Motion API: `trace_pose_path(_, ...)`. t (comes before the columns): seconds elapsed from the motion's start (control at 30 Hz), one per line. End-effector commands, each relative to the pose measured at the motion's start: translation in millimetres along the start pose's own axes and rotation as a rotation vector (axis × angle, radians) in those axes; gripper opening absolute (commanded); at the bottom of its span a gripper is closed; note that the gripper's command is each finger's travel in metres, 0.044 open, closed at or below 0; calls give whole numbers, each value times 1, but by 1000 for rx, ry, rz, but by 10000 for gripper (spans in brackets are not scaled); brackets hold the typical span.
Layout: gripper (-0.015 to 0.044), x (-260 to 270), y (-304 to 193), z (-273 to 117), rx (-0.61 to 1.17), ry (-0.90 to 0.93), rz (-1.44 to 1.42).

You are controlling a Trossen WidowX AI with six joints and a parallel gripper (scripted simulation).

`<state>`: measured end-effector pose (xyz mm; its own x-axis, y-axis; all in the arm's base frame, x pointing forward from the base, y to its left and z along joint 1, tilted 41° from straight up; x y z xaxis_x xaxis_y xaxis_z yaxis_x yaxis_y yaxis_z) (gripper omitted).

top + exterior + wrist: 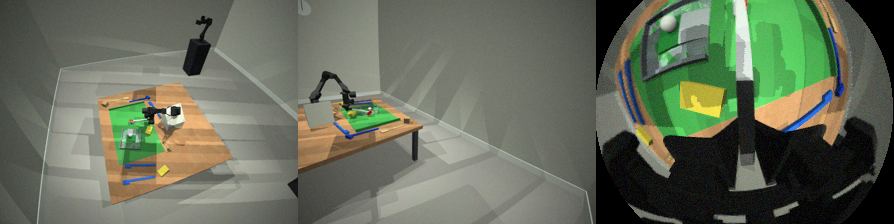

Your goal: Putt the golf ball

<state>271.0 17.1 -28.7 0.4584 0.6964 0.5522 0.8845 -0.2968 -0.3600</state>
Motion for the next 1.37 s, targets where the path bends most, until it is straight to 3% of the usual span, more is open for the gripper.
trace_pose_path(0.0, 0, 3, 4, -30, -24, 4, -14)
trace_pose_path(0.13, 0, 3, 3, -46, -23, 4, -14)
trace_pose_path(1.33, 0, 2, 2, -37, -16, 8, -3)
Point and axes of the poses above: the point midway between the two fingers, 35 mm back from their tips, its own z axis out along the fingers, its own x axis across the jaws, y = z × x, the point moved 6 cm from there along -z, back along the fingers, and after that the axes turned 9 degrees about z, right-handed, at the moved point
